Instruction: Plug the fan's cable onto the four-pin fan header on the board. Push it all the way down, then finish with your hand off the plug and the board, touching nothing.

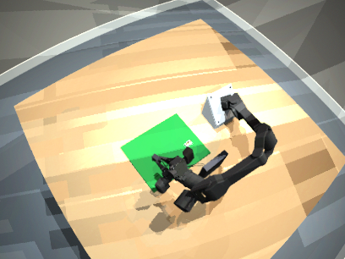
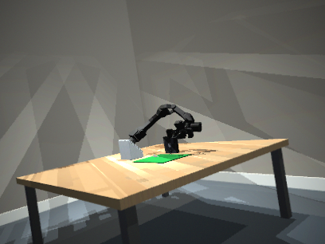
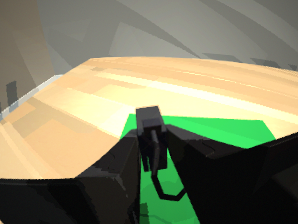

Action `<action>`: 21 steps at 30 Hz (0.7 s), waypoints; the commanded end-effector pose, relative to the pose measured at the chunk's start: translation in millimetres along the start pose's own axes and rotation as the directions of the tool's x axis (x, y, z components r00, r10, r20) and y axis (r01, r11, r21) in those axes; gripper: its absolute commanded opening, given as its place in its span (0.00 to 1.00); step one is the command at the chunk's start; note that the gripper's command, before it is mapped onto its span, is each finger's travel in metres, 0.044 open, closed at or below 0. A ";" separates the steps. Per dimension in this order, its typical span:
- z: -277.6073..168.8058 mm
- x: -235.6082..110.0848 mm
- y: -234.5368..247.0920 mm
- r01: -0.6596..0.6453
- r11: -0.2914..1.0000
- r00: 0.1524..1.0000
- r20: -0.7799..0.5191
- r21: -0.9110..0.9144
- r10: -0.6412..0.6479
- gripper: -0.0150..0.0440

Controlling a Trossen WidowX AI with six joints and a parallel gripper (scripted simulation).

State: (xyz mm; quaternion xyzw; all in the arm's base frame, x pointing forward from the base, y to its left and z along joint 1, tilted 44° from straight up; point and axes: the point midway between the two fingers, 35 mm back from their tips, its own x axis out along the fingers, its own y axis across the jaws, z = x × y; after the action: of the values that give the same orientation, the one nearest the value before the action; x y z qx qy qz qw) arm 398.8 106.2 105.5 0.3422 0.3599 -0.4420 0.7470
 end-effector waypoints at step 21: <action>5.1 -12.1 2.7 -0.057 0.998 0.995 0.089 0.032 0.054 0.25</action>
State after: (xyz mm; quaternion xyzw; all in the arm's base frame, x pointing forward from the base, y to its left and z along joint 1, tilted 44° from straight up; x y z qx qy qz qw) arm 398.0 108.2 117.8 0.3454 0.3072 -0.4429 0.7682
